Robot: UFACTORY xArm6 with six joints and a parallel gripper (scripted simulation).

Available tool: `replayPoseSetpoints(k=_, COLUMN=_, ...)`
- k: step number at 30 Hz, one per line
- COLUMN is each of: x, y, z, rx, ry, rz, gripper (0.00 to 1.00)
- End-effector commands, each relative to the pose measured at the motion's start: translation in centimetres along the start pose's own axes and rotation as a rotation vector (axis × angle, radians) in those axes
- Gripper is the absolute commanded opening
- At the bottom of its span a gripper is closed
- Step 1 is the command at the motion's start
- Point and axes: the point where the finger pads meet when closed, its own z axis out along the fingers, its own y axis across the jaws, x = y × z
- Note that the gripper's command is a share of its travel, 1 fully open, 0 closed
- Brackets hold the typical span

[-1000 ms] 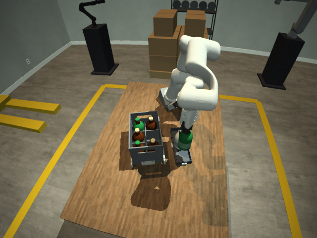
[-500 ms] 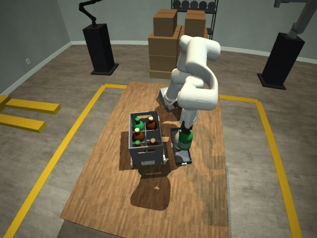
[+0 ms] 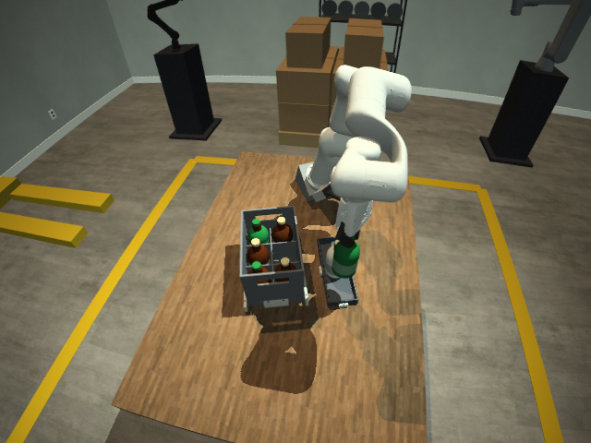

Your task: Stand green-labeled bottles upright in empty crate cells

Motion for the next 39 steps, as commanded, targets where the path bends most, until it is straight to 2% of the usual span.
replayPoseSetpoints(k=1, x=-0.1, y=0.0, z=-0.7, rx=0.003, ry=-0.002, rz=-0.001, gripper=0.00)
replayPoseSetpoints(k=23, x=0.0, y=0.0, z=-2.7, rx=0.003, ry=-0.002, rz=-0.001, gripper=0.00)
replayPoseSetpoints(k=39, x=0.0, y=0.0, z=-3.1, rx=0.003, ry=-0.002, rz=-0.001, gripper=0.00)
